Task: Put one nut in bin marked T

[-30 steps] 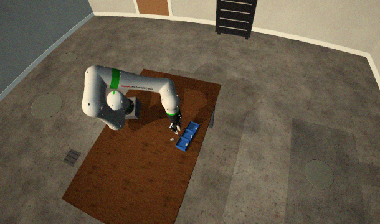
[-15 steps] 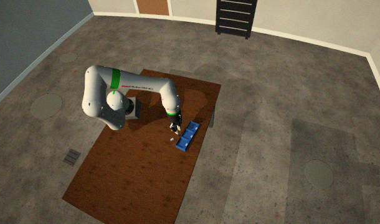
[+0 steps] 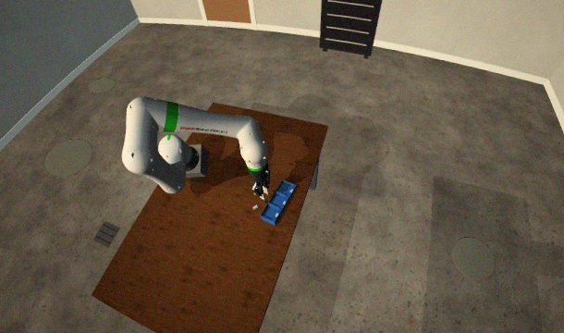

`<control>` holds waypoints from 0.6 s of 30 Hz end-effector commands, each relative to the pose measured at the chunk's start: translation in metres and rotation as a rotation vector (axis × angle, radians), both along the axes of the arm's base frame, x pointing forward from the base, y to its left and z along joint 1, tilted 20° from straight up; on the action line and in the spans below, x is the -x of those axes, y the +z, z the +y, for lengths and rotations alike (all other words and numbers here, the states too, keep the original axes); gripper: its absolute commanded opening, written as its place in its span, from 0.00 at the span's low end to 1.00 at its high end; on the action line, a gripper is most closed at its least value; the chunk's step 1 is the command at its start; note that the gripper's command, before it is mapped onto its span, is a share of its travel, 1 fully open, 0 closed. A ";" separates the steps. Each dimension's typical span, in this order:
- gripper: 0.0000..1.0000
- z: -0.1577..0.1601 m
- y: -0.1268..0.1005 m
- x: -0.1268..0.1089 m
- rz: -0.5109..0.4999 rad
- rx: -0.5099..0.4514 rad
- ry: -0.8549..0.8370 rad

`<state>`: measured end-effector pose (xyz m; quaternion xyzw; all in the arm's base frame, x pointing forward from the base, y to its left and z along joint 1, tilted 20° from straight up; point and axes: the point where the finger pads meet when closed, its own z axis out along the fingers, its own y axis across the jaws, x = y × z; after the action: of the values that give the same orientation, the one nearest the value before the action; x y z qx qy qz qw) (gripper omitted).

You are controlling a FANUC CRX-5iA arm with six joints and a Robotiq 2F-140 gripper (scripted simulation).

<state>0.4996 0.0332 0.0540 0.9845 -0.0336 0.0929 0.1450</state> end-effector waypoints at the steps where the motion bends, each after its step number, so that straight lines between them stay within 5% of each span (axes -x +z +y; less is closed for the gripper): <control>1: 0.19 0.000 0.000 0.000 0.000 0.000 0.000; 7: 0.19 0.000 0.000 0.000 0.000 0.000 0.000; 18: 0.19 -0.013 -0.041 -0.008 0.000 0.000 0.000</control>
<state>0.5057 0.0227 0.0198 0.9845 -0.0335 0.0927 0.1449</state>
